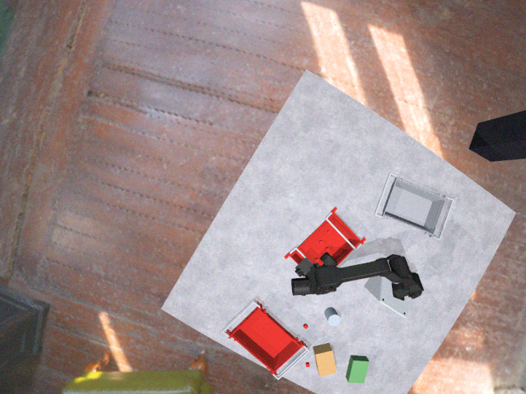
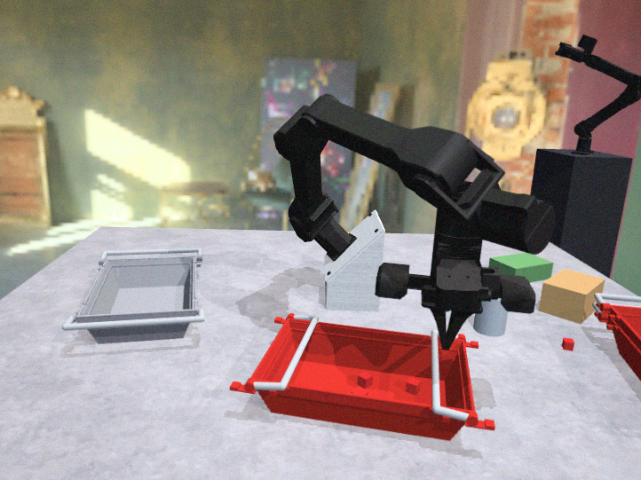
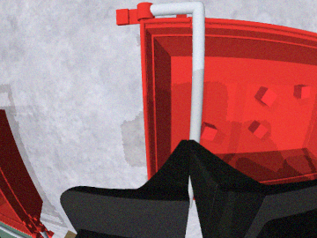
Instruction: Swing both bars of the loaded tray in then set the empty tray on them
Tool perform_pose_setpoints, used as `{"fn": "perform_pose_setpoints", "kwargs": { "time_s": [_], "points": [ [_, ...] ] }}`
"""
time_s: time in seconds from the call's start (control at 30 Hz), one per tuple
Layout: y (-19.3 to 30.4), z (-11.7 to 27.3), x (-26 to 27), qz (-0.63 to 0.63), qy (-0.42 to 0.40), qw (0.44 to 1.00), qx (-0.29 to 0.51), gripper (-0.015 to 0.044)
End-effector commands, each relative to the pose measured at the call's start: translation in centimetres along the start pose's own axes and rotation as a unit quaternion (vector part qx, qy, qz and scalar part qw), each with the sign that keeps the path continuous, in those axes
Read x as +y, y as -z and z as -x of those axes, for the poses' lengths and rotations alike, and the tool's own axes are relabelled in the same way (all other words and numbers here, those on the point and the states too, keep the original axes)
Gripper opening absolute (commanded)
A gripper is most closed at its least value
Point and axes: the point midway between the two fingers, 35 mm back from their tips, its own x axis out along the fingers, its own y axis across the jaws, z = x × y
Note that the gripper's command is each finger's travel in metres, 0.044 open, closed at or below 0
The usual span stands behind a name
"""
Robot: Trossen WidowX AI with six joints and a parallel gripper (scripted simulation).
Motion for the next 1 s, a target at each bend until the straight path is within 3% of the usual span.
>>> {"fn": "perform_pose_setpoints", "kwargs": {
  "time_s": [0.0, 0.83, 0.97],
  "points": [
    [0.00, 0.00, 0.00, 0.000, 0.000, 1.000, 0.000, 0.0000],
    [0.00, 0.00, 0.00, 0.000, 0.000, 1.000, 0.000, 0.0000],
    [0.00, 0.00, 0.00, 0.000, 0.000, 1.000, 0.000, 0.0105]
  ]
}}
